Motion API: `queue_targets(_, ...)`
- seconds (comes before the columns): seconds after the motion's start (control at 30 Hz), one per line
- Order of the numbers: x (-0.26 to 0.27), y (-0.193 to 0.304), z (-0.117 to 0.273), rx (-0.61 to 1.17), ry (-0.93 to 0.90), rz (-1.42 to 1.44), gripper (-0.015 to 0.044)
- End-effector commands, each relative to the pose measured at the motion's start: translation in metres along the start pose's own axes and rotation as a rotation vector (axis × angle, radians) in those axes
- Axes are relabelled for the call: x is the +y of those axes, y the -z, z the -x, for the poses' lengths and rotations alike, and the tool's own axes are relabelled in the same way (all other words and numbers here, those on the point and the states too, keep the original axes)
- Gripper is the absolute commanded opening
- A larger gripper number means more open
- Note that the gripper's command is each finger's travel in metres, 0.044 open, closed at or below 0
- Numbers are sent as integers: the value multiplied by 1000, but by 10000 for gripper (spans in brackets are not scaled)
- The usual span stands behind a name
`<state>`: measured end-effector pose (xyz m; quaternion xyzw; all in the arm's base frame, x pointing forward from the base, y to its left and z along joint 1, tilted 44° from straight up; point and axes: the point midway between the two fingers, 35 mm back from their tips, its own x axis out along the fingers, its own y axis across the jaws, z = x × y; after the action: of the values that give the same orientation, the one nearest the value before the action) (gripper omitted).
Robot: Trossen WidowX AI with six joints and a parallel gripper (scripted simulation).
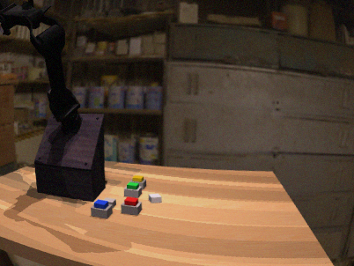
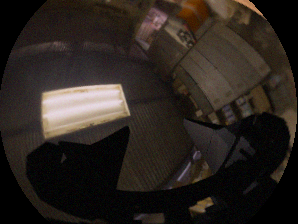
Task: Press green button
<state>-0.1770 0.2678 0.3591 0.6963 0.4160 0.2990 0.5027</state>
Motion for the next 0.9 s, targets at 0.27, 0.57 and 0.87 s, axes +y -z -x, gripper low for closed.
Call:
queue_targets(0.27, -46, -46, -87, -204, 65, 484, 400)
queue_targets(0.57, -94, -180, -182, -523, 360, 997, 400)
queue_targets(0.87, -129, -354, -199, -728, 900, 1315, 400)
